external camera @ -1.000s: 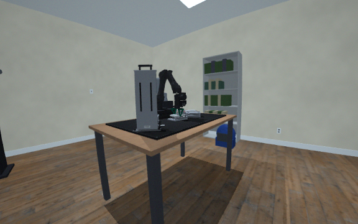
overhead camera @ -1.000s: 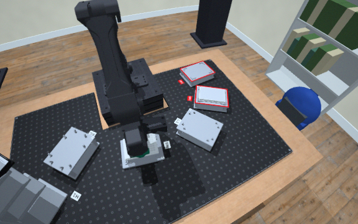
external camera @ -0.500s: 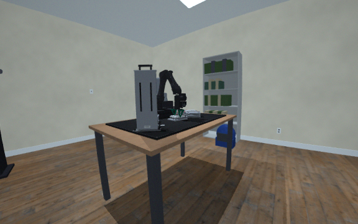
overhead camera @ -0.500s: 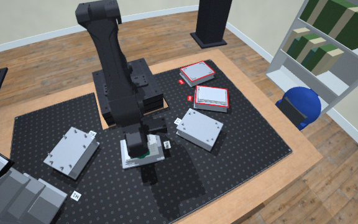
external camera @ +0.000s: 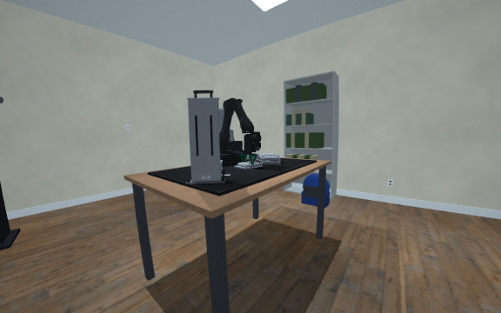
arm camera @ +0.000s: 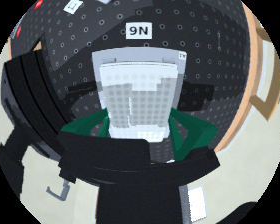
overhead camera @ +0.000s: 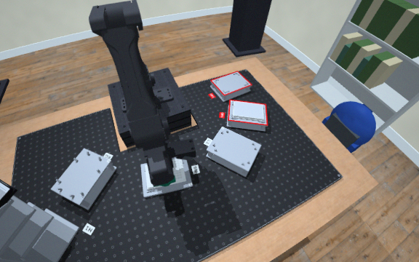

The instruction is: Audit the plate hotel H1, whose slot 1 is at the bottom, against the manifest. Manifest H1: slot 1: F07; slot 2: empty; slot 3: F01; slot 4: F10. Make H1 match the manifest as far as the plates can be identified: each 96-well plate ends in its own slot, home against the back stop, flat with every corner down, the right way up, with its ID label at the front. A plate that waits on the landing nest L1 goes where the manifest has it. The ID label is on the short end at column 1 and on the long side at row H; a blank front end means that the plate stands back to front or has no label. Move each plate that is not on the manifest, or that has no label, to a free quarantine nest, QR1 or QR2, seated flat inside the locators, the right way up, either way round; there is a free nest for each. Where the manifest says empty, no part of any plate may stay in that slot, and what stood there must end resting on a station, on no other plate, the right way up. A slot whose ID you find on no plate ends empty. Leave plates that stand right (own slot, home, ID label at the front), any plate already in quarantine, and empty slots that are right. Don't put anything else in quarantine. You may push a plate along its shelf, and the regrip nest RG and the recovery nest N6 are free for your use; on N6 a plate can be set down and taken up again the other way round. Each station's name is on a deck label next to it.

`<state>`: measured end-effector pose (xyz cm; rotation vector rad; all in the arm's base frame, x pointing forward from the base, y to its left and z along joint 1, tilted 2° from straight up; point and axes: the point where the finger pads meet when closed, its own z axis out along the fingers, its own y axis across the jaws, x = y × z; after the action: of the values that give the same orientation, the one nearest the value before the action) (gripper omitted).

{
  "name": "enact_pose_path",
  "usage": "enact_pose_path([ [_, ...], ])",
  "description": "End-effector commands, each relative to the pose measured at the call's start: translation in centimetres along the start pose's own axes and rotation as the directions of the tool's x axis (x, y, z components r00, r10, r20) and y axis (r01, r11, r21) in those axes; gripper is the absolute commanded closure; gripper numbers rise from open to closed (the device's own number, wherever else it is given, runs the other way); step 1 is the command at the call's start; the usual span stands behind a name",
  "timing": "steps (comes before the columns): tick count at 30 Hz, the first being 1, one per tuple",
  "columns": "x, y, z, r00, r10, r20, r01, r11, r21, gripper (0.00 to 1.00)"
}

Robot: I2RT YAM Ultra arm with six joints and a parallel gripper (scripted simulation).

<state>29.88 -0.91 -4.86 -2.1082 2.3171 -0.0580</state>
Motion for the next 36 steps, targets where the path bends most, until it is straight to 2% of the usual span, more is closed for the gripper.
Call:
enact_pose_path([
  [1,-0.1,-0.4,-0.1,1.0,-0.001,0.004,0.001,1.0,0.017,0.14],
  [12,-0.1,-0.4,0.4,1.0,-0.001,0.004,0.001,1.0,0.017,0.14],
  [13,-0.1,-0.4,0.4,1.0,-0.001,0.004,0.001,1.0,0.017,0.0],
  [27,-0.1,-0.4,0.4,1.0,-0.001,0.004,0.001,1.0,0.017,0.0],
  [36,0.0,-0.4,-2.6,1.0,-0.001,0.004,0.001,1.0,0.017,0.0],
])
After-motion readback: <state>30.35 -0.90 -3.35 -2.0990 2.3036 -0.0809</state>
